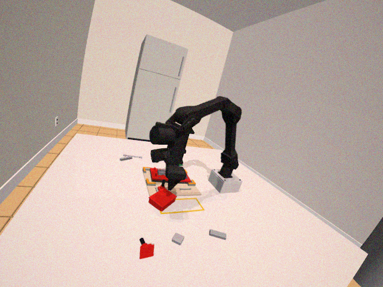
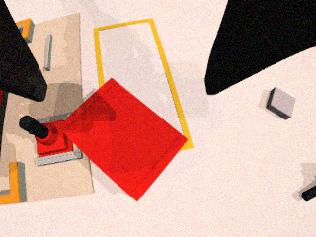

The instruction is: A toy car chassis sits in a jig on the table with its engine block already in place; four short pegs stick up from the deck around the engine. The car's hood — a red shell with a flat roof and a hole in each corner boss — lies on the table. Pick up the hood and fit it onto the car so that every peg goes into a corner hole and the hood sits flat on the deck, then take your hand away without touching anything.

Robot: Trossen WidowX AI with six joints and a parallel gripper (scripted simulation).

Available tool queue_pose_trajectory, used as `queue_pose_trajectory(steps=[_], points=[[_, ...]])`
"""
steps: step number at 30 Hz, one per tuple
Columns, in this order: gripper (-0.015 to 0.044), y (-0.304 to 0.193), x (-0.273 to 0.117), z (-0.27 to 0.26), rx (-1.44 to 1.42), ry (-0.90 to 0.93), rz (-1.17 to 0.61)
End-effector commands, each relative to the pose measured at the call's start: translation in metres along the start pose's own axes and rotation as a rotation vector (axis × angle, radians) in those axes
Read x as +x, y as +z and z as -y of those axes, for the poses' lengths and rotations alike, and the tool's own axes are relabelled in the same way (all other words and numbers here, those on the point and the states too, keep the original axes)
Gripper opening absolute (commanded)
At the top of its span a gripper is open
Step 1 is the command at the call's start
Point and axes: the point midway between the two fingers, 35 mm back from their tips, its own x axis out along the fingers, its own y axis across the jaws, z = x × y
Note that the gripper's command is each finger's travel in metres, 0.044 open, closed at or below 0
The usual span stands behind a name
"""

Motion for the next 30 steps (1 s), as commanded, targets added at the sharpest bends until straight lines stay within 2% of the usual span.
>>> queue_pose_trajectory(steps=[1, 5, 7, 30], points=[[0.0440, 0.000, 0.012, 0.008, -0.512, 0.000, -0.018], [0.0440, 0.002, 0.016, 0.011, -0.790, 0.002, -0.019], [0.0440, 0.002, 0.017, 0.011, -0.838, 0.002, -0.019], [0.0440, 0.003, 0.026, 0.011, -0.838, 0.002, -0.019]])
